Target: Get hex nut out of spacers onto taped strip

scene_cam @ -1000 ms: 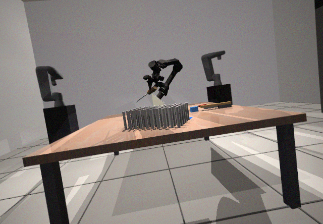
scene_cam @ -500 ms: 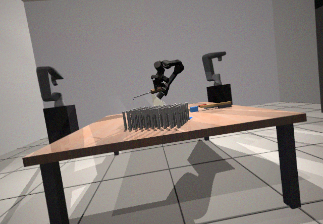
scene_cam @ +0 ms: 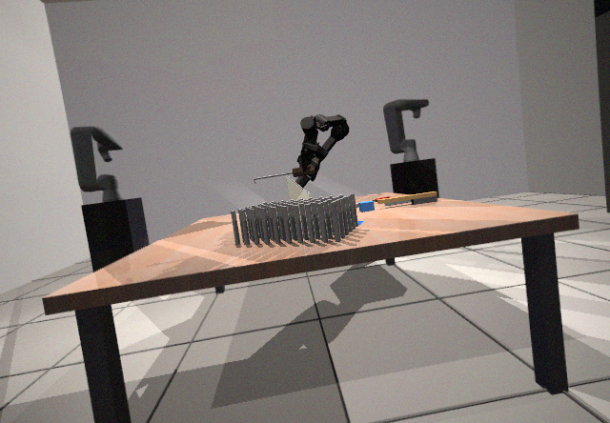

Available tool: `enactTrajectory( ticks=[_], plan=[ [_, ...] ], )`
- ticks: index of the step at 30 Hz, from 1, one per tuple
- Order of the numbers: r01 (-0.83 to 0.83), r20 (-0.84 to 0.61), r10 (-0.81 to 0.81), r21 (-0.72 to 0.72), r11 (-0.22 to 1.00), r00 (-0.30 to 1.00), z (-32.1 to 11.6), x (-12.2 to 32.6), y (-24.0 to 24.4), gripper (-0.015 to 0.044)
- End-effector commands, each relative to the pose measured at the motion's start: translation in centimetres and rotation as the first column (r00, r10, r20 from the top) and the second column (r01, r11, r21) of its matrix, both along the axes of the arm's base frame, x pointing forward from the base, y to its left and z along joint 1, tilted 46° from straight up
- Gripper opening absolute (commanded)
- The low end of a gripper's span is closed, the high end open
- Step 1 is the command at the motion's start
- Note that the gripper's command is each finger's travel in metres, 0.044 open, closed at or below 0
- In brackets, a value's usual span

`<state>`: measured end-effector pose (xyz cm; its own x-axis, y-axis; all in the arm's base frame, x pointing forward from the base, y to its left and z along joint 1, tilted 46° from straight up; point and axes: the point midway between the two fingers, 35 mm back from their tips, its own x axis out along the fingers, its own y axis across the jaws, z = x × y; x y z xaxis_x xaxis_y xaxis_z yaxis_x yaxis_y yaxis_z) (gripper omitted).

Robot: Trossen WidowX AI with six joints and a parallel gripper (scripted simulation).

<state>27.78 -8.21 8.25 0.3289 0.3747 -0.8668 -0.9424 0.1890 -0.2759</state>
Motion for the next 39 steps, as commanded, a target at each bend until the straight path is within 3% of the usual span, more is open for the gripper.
enactTrajectory(
  ticks=[1, 12, 24, 39],
  plan=[
    [-0.122, 0.057, 0.124, -0.047, 0.991, 0.991, 0.6, -0.1, 0.8, 0.0],
    [-0.415, 0.166, 0.448, -0.2, 0.888, 0.879, 1.9, -0.5, 2.9, 0.0],
    [-0.643, 0.218, 0.745, -0.39, 0.659, 0.631, 3.1, -1.1, 5.2, 0.0],
    [-0.667, 0.21, 0.779, -0.416, 0.618, 0.591, 1.1, -0.1, 7.2, 0.0]
  ],
)
